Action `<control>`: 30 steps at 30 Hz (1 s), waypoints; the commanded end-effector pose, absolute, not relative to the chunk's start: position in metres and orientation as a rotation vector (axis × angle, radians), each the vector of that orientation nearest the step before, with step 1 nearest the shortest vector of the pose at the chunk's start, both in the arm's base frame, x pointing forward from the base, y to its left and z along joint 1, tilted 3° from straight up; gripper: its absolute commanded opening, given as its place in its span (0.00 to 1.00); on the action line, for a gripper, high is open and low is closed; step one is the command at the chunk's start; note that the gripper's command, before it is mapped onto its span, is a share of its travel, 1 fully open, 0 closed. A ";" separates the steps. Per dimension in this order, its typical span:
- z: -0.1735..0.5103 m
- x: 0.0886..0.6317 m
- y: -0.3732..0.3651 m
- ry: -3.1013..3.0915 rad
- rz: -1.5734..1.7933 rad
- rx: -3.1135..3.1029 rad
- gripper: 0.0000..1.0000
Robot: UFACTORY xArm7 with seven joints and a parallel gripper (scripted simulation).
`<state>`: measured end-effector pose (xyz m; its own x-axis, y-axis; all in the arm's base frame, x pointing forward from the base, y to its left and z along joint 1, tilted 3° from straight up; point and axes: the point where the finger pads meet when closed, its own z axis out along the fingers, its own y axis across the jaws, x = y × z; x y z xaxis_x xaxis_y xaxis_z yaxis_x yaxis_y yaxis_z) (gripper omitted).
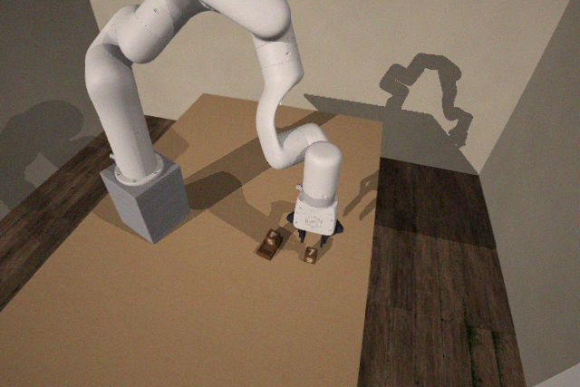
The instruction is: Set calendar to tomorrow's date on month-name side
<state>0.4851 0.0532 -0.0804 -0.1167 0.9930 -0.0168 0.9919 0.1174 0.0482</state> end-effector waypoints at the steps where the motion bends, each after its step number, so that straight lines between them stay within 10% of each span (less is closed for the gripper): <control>1: -0.077 0.487 0.053 2.312 0.043 2.056 0.49; 30: -0.083 0.484 0.060 2.024 -0.417 1.821 0.49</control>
